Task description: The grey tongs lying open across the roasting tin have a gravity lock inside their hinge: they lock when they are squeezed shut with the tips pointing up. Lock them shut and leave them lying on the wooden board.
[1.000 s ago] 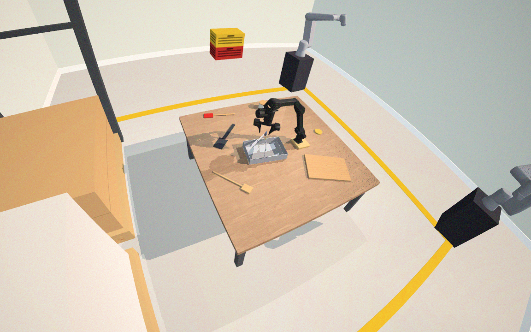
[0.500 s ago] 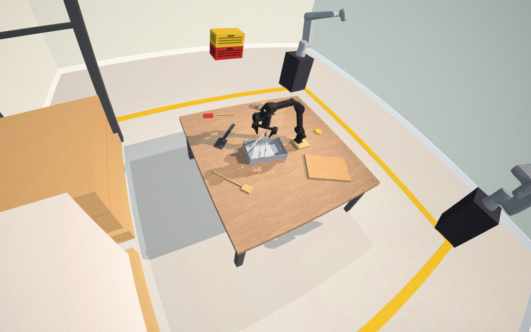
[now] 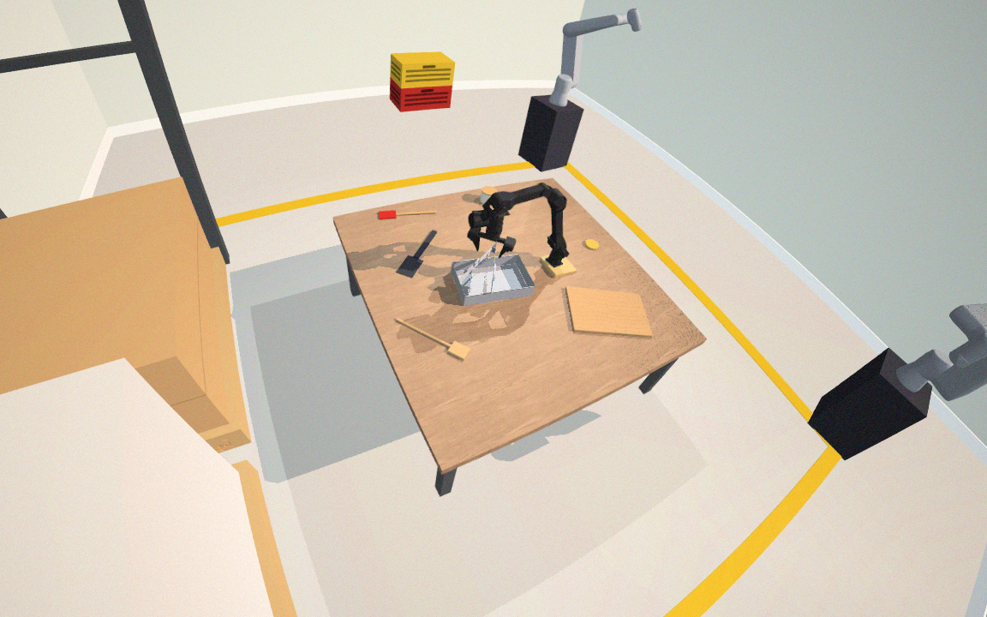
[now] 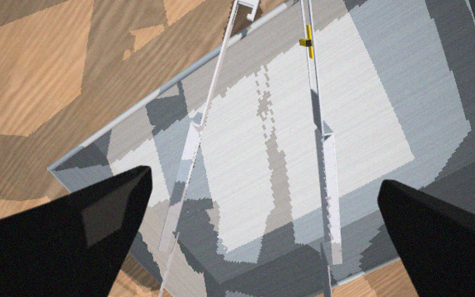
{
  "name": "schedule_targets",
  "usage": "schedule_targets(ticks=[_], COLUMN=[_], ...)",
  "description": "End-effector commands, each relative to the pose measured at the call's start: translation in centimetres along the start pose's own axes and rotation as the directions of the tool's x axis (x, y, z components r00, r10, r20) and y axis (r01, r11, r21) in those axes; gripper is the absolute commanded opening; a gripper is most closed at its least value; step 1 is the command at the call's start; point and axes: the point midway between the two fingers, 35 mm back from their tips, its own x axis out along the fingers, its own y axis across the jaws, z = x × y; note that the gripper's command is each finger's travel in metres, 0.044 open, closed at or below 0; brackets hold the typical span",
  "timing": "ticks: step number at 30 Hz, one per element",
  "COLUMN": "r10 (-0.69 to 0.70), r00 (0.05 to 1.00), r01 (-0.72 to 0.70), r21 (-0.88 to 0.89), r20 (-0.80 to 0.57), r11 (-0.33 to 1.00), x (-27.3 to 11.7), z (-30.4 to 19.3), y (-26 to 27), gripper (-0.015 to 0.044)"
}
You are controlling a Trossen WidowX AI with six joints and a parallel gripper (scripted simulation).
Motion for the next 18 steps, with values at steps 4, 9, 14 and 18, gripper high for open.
schedule_targets(ticks=[4,9,14,18], r10=[0.0,0.0,0.0,0.0], r00=[1.0,1.0,1.0,1.0], r01=[0.0,0.0,0.0,-0.001], r21=[0.004,0.004,0.004,0.004], r20=[0.006,0.006,0.006,0.006], r11=[1.0,1.0,1.0,1.0], x=[1.2,2.0,2.9,3.5], z=[0.0,-0.1,-0.1,-0.1], y=[0.1,0.2,0.3,0.3], gripper=[0.044,0.044,0.044,0.044])
